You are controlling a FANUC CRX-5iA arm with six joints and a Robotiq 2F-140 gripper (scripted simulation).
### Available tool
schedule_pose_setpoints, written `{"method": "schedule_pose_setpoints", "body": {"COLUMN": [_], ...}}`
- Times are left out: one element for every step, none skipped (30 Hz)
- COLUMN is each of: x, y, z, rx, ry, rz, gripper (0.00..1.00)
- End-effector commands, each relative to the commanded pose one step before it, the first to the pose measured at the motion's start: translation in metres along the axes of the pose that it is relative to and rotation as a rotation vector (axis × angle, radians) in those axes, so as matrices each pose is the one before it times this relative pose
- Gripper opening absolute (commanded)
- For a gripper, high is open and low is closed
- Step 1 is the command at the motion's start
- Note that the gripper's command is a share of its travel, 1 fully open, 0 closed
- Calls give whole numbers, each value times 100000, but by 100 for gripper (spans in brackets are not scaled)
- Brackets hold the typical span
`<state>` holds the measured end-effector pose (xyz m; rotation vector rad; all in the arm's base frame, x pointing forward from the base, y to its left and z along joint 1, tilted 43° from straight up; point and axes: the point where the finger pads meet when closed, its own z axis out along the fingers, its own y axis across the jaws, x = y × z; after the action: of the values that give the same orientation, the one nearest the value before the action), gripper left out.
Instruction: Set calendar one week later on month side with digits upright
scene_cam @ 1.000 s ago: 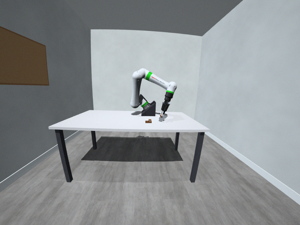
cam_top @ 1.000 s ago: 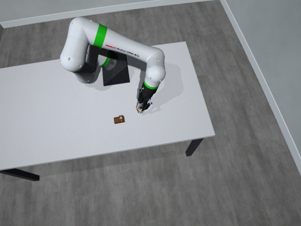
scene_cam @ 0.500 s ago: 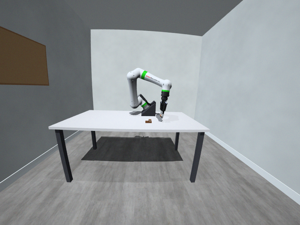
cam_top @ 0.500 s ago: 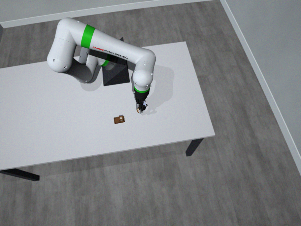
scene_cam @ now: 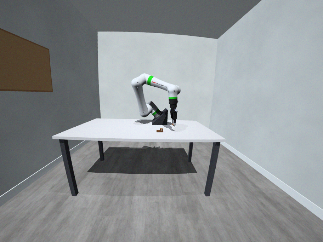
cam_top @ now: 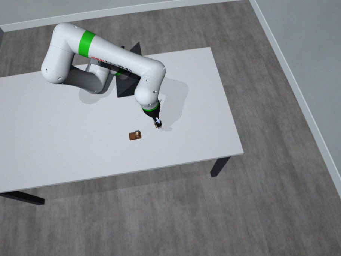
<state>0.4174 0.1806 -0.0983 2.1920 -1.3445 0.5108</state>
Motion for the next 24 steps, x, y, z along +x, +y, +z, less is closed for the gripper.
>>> {"method": "schedule_pose_setpoints", "body": {"x": [123, 30, 22, 192, 148, 24, 2, 9, 21, 33, 42, 46, 0, 0, 44, 39, 31, 23, 16, 10, 168, 164, 27, 3], "y": [-29, -39, -35, -11, 0, 0, 2, 13, 29, 43, 48, 41, 0, 0, 23, -3, -28, -47, -54, -48, -18, 1, 0, 3], "z": [-40, -57, -50, -39, -19, -3, 3, 16, 36, 52, 58, 49, 0, 0, 27, -3, -33, -55, -62, -55, -42, -22, -3, 3], "rx": [140, 272, 239, 73, 0, 0, -13, -81, -179, -261, -289, -243, 0, 0, -128, 26, 178, 286, 322, 283, 107, 0, 0, -15], "ry": [-10994, -2356, -1701, -472, 2, 0, -73, -451, -1056, -1746, -2406, -2943, 0, 0, -3287, -3399, -3264, -2903, -2360, -1705, -586, 0, 0, -70], "rz": [-211, 39, 36, 12, 1, 0, -1, -8, -17, -26, -31, -32, 0, 0, -28, -23, -17, -12, -8, -5, -2, 0, 0, 2], "gripper": [16, 16, 16, 16, 16, 16, 16, 16, 16, 16, 16, 16, 16, 16, 16, 16, 16, 16, 16, 16, 16, 16, 16, 16]}}
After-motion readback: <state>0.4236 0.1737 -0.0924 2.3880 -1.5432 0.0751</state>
